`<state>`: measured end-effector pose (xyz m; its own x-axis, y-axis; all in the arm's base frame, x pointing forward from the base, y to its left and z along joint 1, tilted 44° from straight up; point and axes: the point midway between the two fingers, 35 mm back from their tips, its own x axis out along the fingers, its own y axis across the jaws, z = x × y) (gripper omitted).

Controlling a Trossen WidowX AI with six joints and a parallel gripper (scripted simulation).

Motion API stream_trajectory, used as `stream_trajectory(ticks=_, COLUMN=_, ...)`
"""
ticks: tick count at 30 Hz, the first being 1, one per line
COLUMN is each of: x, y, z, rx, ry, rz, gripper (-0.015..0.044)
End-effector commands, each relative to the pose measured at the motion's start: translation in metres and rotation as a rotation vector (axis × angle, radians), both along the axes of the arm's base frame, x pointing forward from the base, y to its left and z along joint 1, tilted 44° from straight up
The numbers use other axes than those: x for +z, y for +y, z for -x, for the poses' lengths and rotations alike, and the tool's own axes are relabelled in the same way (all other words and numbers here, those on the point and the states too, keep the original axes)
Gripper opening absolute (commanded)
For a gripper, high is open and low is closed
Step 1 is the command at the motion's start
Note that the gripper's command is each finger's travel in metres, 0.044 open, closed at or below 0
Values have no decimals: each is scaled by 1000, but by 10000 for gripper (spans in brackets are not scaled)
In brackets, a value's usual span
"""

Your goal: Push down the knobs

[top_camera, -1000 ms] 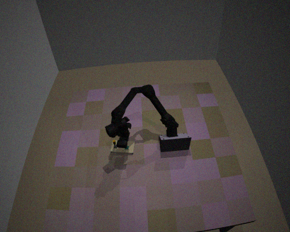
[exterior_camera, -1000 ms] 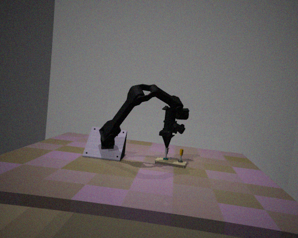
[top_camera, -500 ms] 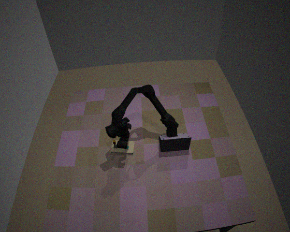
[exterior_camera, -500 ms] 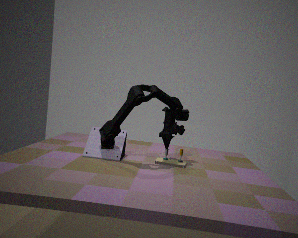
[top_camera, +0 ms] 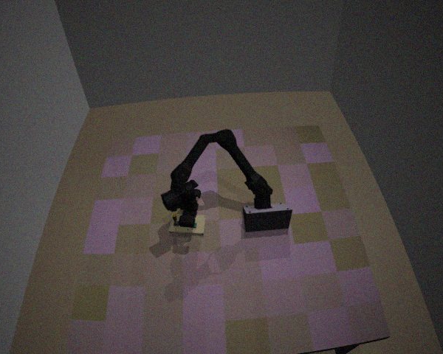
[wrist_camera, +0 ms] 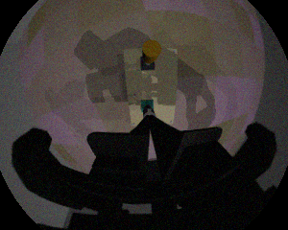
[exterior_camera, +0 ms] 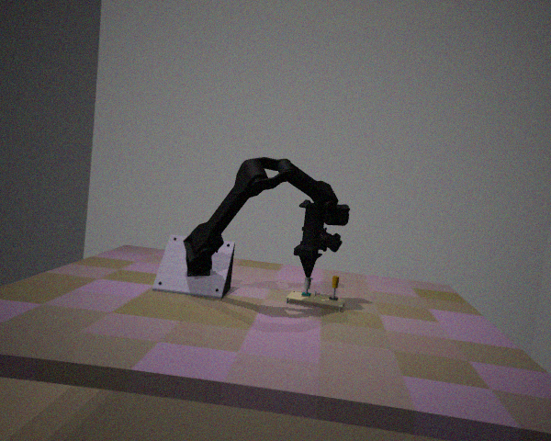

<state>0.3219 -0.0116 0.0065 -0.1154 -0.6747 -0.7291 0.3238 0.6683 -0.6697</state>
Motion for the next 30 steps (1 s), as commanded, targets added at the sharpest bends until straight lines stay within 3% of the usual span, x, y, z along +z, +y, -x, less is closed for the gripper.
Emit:
stream_trajectory(ticks=1, x=-3, y=-5, z=0, rx=-5, ry=-1, rz=4, gripper=0)
stream_trajectory(ticks=30, x=-5, y=-7, z=0, rx=-5, ry=-1, rz=4, gripper=0)
